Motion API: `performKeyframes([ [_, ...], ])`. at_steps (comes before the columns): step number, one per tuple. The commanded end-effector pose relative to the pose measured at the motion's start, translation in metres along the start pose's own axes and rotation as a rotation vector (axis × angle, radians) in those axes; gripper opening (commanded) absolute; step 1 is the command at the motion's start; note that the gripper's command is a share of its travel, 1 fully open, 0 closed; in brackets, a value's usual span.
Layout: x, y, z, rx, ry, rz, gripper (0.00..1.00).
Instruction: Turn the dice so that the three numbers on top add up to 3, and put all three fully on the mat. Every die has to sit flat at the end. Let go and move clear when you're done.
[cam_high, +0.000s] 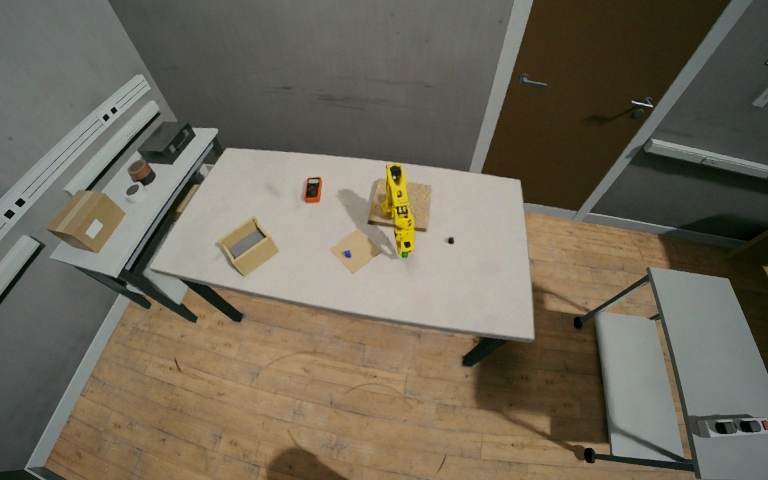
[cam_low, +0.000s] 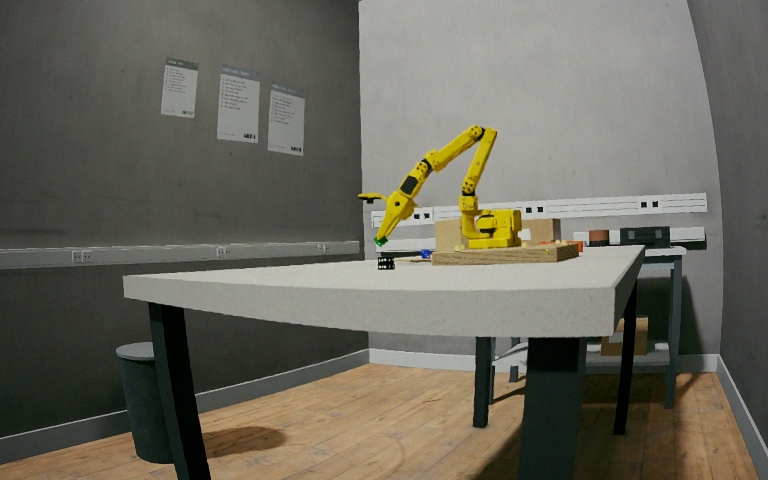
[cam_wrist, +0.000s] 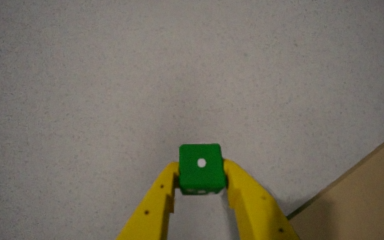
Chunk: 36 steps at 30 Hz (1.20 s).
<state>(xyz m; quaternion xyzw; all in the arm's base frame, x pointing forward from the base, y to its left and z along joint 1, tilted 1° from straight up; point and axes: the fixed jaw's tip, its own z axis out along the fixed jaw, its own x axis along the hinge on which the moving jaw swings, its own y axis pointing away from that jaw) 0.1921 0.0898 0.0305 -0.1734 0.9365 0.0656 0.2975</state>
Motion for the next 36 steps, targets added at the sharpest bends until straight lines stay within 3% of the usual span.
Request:
performKeyframes([
  [1, -0.007, 0.001, 0.002, -0.007, -0.106, -0.011, 0.0],
  [6, -0.01, 0.001, 0.002, -0.009, -0.162, -0.012, 0.0],
  [21, -0.013, 0.002, 0.005, -0.009, -0.192, -0.013, 0.0],
  [29, -0.018, 0.002, 0.01, -0.011, -0.252, -0.014, 0.0],
  [36, -0.026, 0.002, 0.017, -0.014, -0.357, -0.015, 0.0],
])
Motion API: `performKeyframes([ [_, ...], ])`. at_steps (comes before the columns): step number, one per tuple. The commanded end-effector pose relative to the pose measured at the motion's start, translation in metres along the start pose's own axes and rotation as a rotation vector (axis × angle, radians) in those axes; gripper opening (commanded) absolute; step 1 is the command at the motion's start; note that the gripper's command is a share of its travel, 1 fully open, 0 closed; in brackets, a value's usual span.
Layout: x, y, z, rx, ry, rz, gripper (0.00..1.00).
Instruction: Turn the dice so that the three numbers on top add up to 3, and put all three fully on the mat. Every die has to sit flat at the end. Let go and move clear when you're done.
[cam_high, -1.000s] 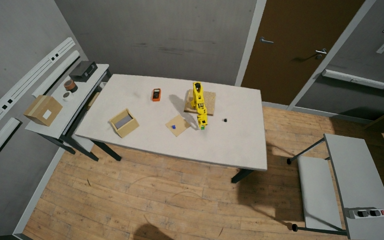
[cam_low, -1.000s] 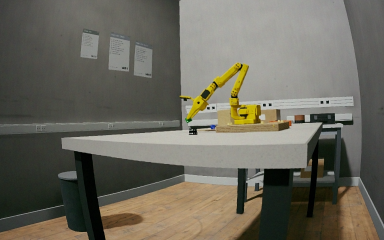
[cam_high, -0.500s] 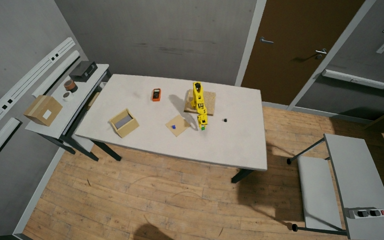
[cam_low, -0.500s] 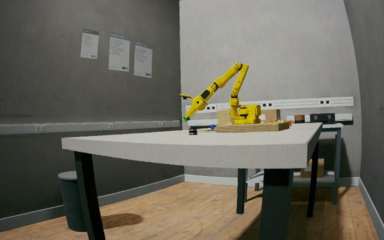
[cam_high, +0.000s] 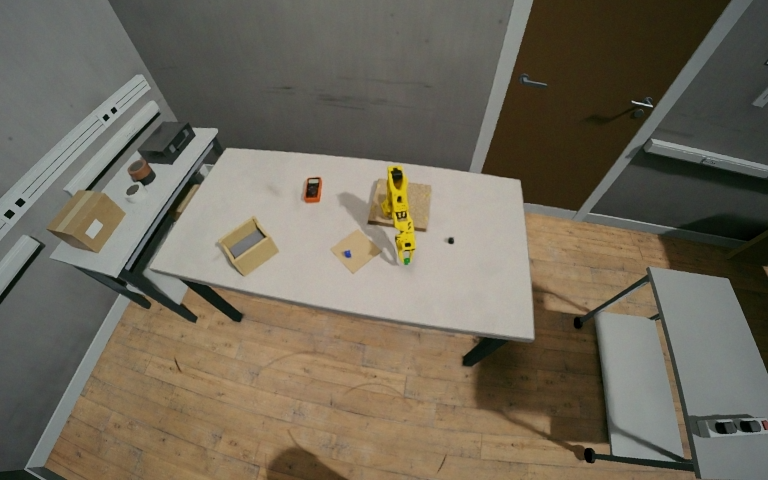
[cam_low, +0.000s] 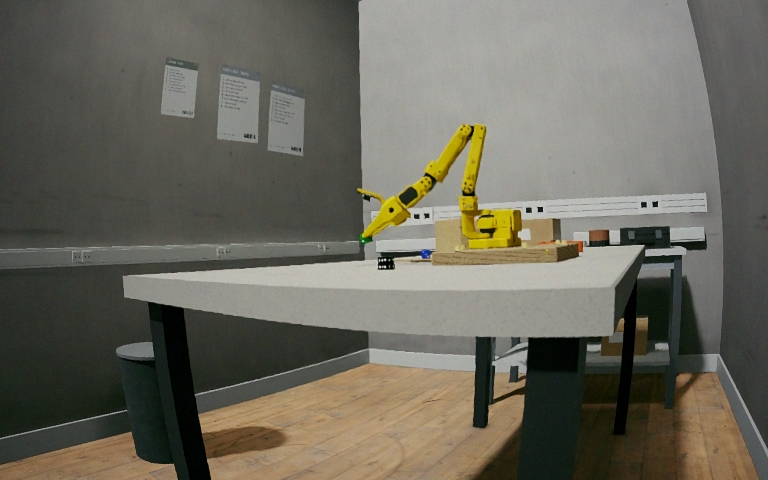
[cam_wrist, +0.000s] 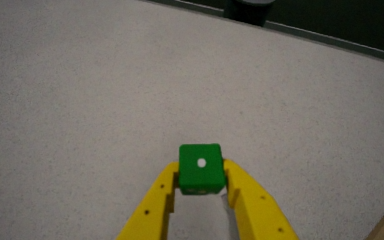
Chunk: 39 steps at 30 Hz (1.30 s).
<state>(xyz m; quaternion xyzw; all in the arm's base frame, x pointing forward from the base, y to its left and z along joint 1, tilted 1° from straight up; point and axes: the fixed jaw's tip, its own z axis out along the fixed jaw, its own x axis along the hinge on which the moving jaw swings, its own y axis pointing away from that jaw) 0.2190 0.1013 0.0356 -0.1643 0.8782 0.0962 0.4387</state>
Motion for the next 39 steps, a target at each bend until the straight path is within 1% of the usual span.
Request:
performKeyframes([
  [1, 0.0014, 0.001, 0.005, -0.005, -0.061, -0.011, 0.0],
  [8, -0.0023, 0.0012, 0.0093, -0.008, -0.167, -0.013, 0.0],
  [10, -0.0023, 0.0012, 0.0093, -0.008, -0.167, -0.013, 0.0],
  [14, -0.0036, 0.0012, 0.0098, -0.009, -0.211, -0.013, 0.0],
  [18, -0.0042, 0.0012, 0.0097, -0.01, -0.238, -0.014, 0.0],
  [23, -0.0045, 0.0012, 0.0096, -0.01, -0.249, -0.014, 0.0],
  [39, -0.0045, 0.0012, 0.0096, -0.01, -0.249, -0.014, 0.0],
])
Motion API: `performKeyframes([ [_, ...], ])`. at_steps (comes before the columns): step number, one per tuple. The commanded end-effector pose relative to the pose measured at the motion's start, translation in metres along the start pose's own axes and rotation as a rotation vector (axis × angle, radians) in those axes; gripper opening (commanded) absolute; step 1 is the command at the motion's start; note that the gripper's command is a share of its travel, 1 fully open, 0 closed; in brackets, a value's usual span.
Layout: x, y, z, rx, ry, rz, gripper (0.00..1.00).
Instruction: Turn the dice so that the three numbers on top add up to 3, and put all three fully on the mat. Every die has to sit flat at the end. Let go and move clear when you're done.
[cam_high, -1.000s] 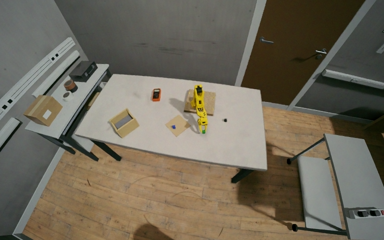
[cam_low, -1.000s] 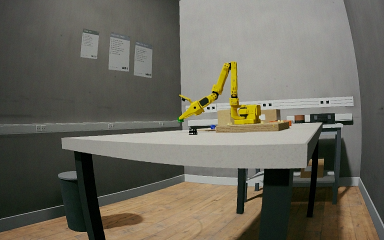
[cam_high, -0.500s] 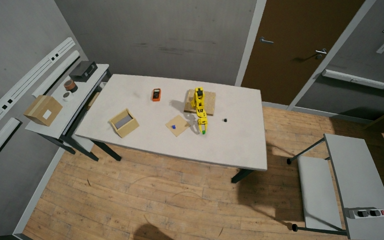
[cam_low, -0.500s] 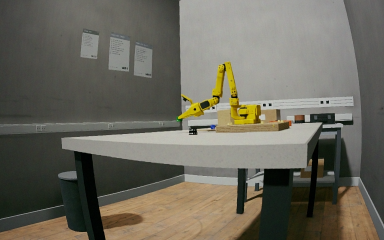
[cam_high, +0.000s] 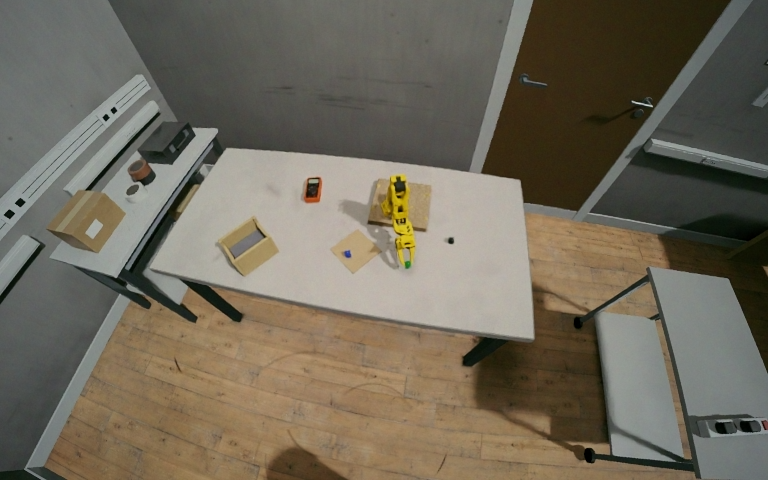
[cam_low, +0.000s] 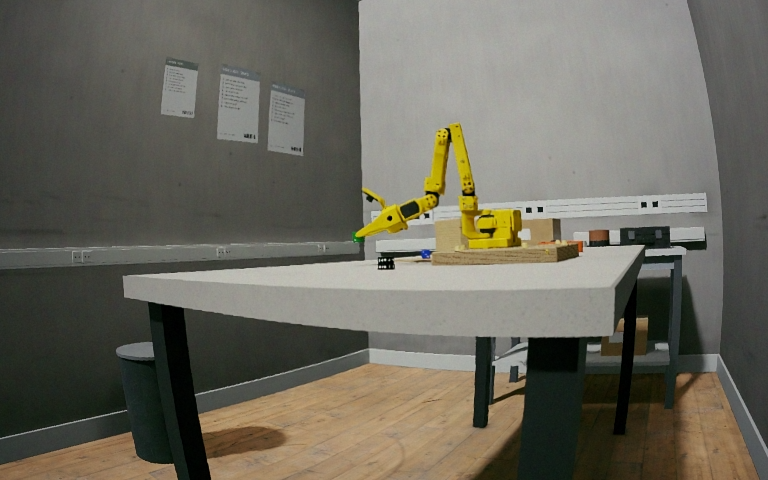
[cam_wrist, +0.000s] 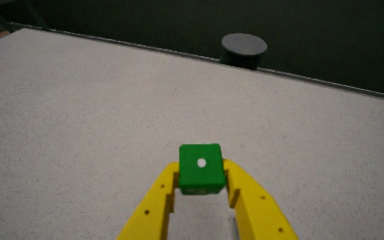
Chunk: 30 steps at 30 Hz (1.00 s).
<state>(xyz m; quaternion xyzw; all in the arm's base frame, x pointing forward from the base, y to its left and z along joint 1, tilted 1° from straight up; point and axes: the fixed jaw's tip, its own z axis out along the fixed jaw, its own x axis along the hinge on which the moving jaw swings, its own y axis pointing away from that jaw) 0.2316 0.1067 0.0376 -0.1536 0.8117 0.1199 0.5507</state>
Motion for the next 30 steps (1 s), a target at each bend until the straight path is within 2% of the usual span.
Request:
performKeyframes([
  [1, 0.005, 0.0009, -0.0015, -0.003, 0.017, -0.01, 0.0],
  [30, 0.0101, 0.0002, -0.0031, -0.001, 0.019, -0.028, 0.0],
])
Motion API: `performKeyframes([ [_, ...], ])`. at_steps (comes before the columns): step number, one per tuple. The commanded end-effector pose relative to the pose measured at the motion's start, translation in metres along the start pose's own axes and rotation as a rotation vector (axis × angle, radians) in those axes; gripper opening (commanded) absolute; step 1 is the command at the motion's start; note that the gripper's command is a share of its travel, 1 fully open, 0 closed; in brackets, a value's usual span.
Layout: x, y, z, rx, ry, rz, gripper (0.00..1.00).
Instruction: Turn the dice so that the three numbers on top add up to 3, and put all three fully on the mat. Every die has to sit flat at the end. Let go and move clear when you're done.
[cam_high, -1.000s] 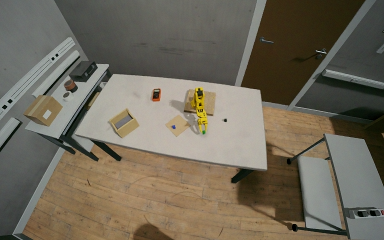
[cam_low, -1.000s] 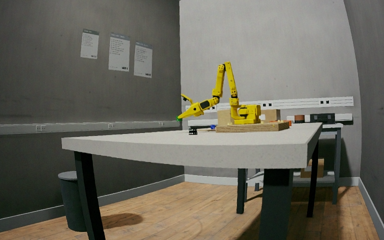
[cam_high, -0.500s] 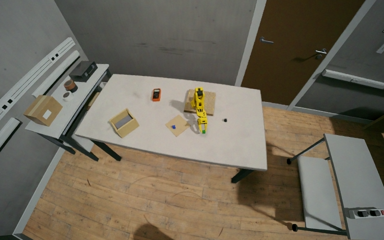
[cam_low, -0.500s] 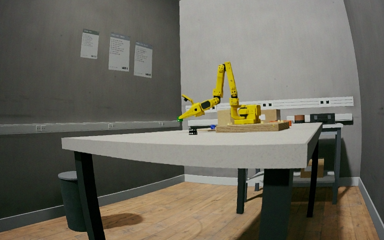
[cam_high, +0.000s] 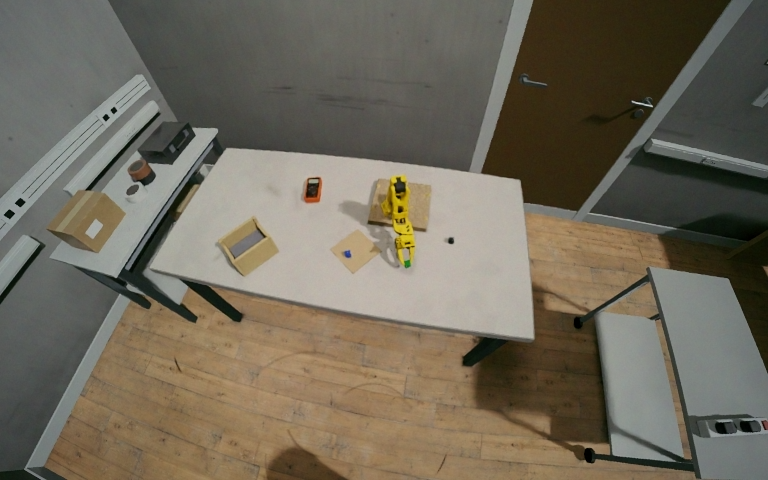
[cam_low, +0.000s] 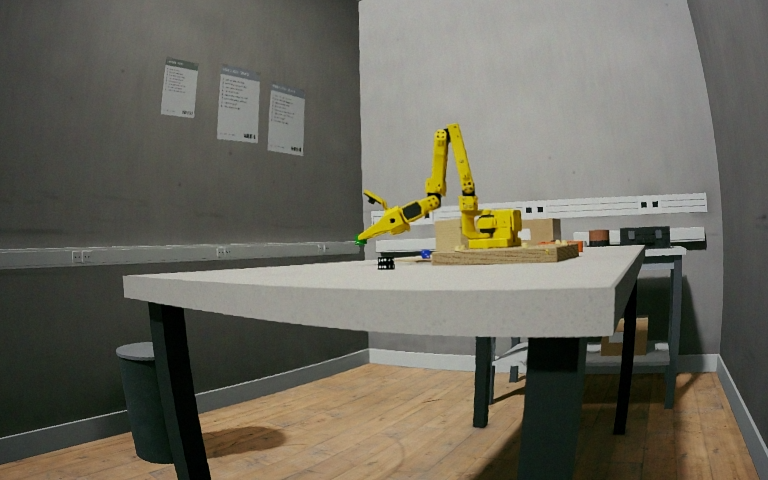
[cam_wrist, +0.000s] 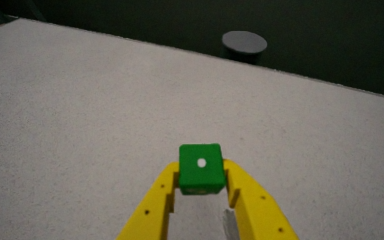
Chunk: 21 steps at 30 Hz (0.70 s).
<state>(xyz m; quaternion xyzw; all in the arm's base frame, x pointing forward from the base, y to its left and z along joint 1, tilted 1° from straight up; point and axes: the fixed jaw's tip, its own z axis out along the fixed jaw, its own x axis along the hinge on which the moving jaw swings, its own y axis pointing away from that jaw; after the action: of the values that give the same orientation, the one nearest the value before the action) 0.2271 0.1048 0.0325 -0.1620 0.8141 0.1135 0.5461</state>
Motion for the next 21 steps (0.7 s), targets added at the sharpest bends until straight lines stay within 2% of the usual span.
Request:
performKeyframes([
  [1, 0.0043, 0.0004, -0.0001, -0.002, 0.005, -0.009, 0.0],
  [21, 0.0113, 0.0004, 0.0026, -0.002, 0.005, -0.009, 0.0],
])
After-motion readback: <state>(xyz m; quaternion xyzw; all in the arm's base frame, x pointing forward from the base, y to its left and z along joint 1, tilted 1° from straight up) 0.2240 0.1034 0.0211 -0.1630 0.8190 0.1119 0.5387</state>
